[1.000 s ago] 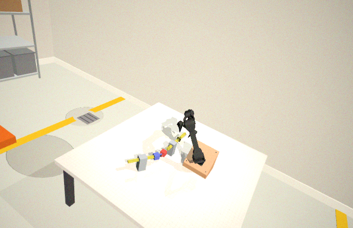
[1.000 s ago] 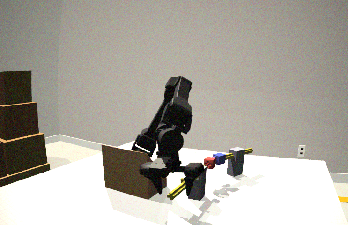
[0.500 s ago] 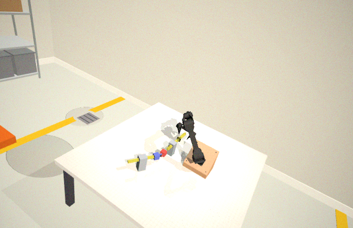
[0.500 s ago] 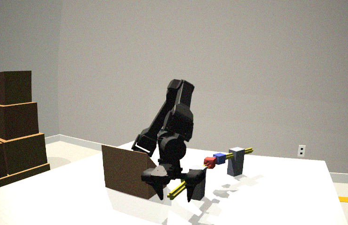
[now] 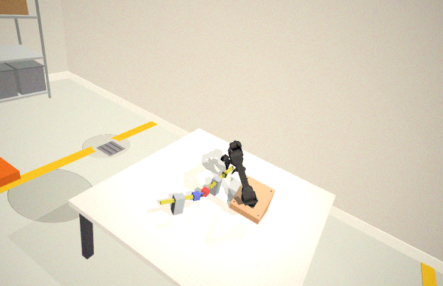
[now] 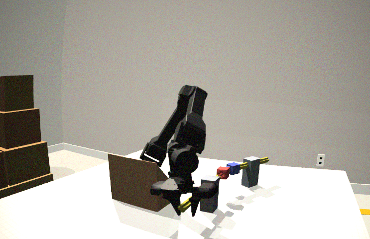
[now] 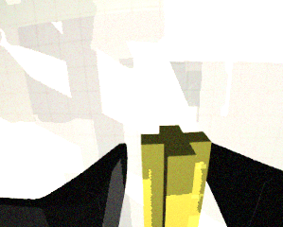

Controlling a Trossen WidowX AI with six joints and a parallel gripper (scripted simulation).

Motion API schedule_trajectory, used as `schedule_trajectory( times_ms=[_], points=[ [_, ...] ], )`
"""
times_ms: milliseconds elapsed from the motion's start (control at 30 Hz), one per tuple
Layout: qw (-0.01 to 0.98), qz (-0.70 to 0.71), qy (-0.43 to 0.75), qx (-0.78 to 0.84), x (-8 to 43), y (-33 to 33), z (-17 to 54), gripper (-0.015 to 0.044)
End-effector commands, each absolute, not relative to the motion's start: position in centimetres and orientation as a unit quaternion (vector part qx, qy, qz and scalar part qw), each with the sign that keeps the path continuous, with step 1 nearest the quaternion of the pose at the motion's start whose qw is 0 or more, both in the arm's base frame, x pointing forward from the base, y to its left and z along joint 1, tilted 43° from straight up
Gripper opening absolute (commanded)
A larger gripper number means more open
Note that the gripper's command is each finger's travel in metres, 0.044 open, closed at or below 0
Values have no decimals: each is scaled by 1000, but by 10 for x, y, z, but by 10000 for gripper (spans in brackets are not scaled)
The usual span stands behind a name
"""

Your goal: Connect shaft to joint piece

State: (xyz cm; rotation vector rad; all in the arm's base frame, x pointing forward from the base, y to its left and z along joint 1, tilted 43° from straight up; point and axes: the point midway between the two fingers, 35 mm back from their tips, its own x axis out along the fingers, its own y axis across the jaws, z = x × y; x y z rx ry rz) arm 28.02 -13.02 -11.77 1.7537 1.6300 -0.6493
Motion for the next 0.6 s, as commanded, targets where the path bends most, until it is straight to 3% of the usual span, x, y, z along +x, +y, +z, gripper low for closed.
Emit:
schedule_trajectory(
  times_ms=[0,433,567],
  points=[
    [324,-247,620,670,281,-130,-118,102],
    [324,-247,620,670,281,-130,-118,102],
    [324,-247,620,670,281,-130,-118,67]
  ],
)
